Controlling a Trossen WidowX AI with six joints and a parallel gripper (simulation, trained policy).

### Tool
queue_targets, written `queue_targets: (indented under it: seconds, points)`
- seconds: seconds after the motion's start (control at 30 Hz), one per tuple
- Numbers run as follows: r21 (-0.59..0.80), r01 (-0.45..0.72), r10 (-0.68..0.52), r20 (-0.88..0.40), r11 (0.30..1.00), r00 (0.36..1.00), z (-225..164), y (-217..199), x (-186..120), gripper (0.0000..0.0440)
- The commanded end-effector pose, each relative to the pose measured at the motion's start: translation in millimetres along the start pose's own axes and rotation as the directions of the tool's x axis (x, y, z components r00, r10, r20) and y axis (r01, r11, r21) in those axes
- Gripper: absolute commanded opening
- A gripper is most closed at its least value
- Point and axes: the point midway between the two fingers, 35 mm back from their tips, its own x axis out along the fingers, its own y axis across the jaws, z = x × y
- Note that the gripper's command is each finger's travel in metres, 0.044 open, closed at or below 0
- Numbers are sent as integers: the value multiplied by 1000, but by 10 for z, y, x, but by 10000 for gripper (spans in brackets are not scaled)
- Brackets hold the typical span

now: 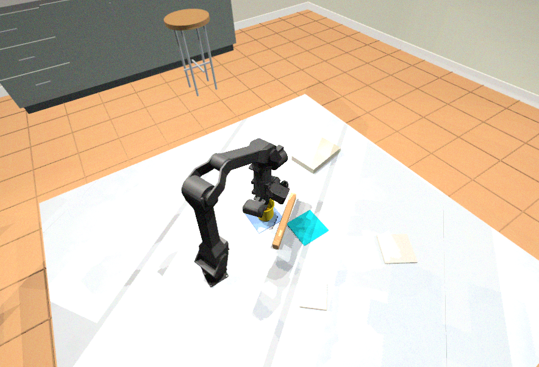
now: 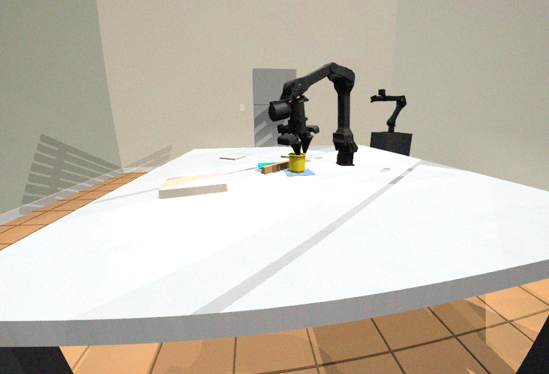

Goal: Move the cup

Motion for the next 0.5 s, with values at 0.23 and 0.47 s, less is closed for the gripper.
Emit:
queue_targets:
  seconds: [0.23, 0.47]
  points:
    - [-76, 17, -17, 3, 997, 1000, -27, 34, 354, 169]
    - [-129, 2, 1, 18, 992, 1000, 4, 54, 411, 23]
